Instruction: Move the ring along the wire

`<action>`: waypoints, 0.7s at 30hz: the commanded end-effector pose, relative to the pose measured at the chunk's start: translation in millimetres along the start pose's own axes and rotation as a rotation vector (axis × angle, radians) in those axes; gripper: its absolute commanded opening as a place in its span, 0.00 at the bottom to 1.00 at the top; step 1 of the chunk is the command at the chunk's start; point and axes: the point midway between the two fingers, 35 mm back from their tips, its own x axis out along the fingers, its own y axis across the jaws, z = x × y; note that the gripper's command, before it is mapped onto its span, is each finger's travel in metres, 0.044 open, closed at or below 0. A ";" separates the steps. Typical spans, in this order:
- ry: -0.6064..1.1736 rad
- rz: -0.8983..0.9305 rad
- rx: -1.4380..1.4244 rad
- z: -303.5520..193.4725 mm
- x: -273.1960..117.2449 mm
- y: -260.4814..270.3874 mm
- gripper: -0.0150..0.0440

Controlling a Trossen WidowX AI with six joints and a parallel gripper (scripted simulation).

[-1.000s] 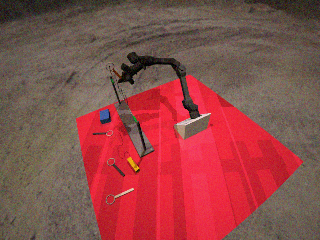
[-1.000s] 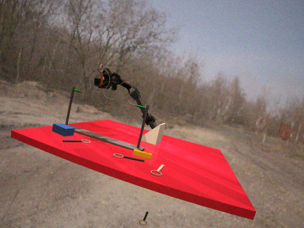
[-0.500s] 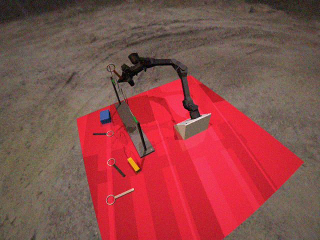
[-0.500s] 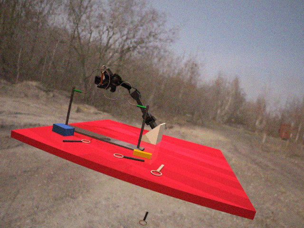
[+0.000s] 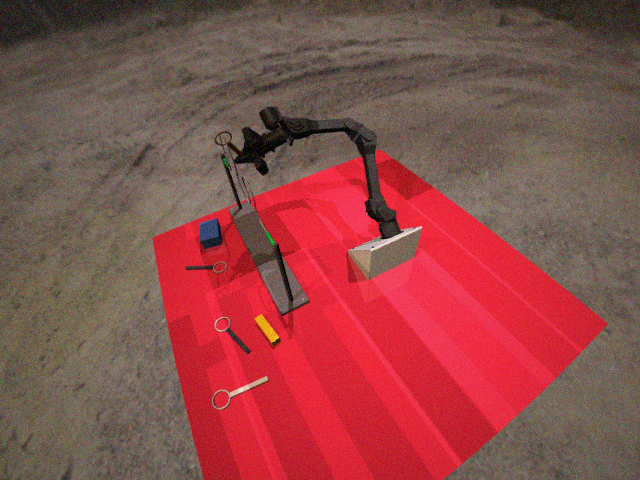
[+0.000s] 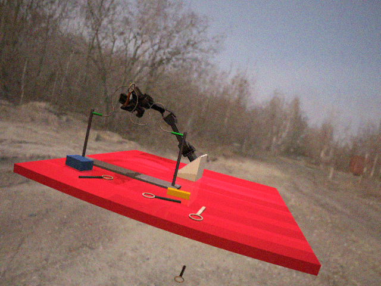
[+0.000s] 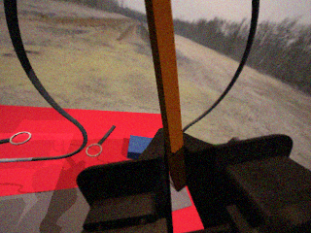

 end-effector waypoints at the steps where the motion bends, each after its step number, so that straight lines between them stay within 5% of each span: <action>1: -0.004 -0.027 -0.051 -1.0 -2.1 -2.4 0.00; 21: -0.034 -0.133 -0.277 0.4 -1.7 -11.1 0.00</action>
